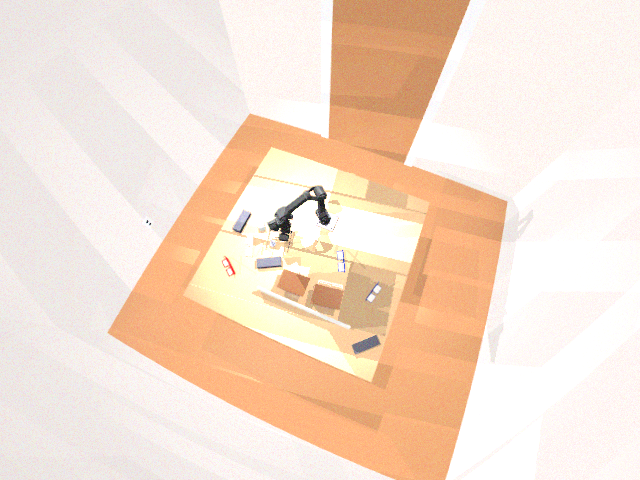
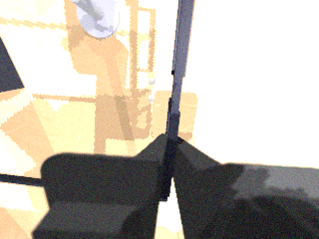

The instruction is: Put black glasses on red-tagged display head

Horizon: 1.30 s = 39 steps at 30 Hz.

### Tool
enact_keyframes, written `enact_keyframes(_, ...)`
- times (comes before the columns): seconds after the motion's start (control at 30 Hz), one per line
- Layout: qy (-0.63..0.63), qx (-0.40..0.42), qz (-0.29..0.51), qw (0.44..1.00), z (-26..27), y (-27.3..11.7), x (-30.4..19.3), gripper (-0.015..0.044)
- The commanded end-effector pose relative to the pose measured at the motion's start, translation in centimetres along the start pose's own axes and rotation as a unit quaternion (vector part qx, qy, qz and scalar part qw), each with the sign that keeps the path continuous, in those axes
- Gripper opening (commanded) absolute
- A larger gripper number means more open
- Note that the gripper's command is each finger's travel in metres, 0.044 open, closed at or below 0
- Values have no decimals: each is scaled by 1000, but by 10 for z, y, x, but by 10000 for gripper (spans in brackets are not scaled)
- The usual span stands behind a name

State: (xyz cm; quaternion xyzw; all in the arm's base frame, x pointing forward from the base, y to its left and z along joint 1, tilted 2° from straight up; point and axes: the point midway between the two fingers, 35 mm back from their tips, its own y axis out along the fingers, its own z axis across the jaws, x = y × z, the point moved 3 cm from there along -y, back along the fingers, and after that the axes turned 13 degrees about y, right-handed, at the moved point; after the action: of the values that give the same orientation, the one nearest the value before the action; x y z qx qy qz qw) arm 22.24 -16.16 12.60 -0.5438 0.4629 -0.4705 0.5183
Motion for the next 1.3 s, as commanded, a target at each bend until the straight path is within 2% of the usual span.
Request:
enact_keyframes(0.0,-3,2,-4,1000,2,-18,3,0)
enact_keyframes(0.23,-3,2,-4,1000,1,-49,4,0)
enact_keyframes(0.5,2,-1,-11,1000,7,-51,-4,0)
enact_keyframes(1.27,52,2,-87,995,51,-63,-84,0)
